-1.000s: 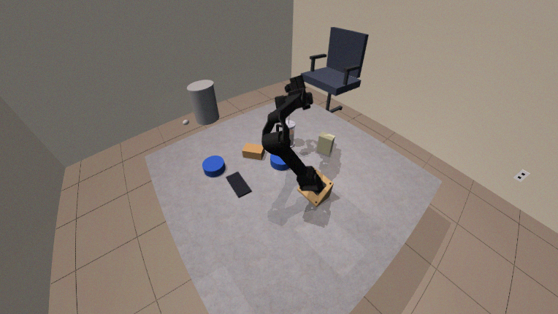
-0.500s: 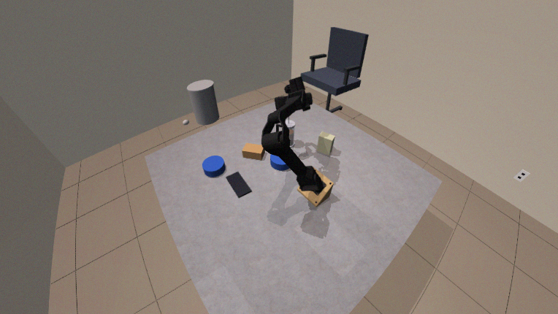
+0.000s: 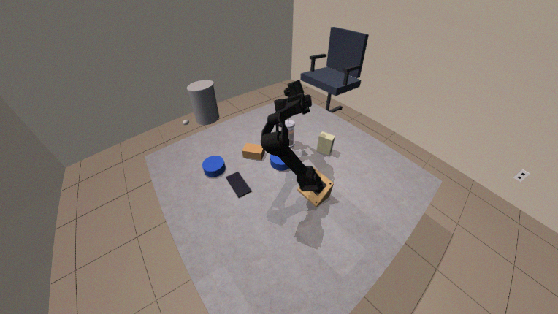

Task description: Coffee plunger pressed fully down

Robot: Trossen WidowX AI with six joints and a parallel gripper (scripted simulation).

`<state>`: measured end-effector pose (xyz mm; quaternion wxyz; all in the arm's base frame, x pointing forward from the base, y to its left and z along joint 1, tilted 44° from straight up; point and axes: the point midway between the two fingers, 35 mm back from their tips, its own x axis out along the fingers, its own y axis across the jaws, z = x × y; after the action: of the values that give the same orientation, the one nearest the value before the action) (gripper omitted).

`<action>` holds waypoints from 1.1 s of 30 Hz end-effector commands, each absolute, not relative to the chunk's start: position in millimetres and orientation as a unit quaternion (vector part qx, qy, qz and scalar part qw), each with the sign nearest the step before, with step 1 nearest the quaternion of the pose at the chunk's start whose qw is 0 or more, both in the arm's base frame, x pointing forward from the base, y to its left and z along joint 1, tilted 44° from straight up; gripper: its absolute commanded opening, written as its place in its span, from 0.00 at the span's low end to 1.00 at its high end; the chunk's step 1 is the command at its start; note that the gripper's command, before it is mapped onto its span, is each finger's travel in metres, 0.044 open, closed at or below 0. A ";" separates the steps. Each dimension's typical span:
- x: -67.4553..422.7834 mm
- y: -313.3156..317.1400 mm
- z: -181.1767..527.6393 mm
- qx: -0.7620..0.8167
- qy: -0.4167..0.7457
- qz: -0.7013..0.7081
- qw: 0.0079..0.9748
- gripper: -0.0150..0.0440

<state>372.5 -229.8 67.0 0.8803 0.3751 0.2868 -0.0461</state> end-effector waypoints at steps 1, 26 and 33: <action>370.3 -211.7 44.5 0.385 0.309 -0.041 0.869 0.47; 372.3 -183.4 14.2 0.386 0.308 -0.041 0.869 0.47; 373.4 -175.2 6.3 0.386 0.307 -0.041 0.869 0.47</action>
<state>378.9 -198.9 31.8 0.8862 0.3683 0.2765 -0.0500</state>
